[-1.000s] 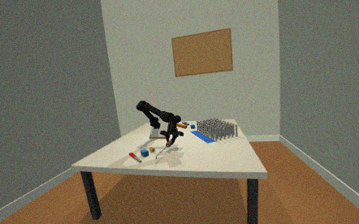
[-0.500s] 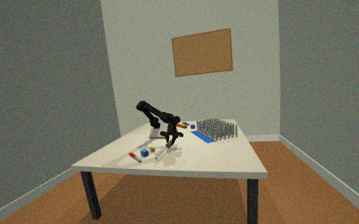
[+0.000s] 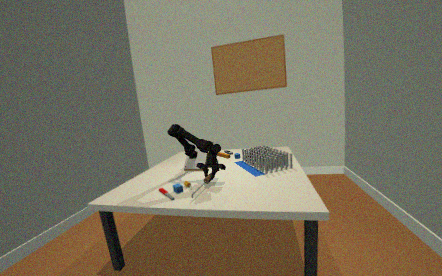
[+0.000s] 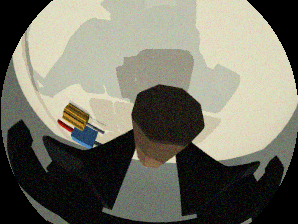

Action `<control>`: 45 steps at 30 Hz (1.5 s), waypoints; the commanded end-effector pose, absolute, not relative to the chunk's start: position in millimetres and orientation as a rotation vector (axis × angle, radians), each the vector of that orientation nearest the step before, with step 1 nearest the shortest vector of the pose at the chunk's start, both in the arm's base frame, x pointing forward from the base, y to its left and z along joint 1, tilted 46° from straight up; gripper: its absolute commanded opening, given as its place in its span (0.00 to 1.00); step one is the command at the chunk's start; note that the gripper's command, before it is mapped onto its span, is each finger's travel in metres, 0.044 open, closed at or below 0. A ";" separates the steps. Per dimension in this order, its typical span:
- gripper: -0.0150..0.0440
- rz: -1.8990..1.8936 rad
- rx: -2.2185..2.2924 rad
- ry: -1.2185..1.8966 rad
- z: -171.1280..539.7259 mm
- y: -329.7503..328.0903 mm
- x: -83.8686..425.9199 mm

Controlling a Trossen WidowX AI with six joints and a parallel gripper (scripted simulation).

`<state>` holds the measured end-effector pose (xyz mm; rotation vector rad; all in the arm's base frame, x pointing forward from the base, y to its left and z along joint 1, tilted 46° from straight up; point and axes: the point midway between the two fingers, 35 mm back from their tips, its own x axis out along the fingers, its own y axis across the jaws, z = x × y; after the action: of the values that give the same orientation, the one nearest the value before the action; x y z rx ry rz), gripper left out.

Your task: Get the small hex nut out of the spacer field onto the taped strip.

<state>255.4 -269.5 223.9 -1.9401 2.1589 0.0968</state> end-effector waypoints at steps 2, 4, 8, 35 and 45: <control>0.25 0.103 -1.947 2.159 221.4 -271.2 254.6; 0.25 0.102 -1.948 2.159 221.0 -271.9 254.3; 0.25 0.100 -1.951 2.160 220.2 -273.3 253.7; 0.25 0.085 -1.968 2.166 215.9 -282.4 249.1; 0.25 0.079 -1.975 2.169 214.5 -285.6 247.0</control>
<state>247.8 -284.7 216.3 -1.9682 2.1693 0.0725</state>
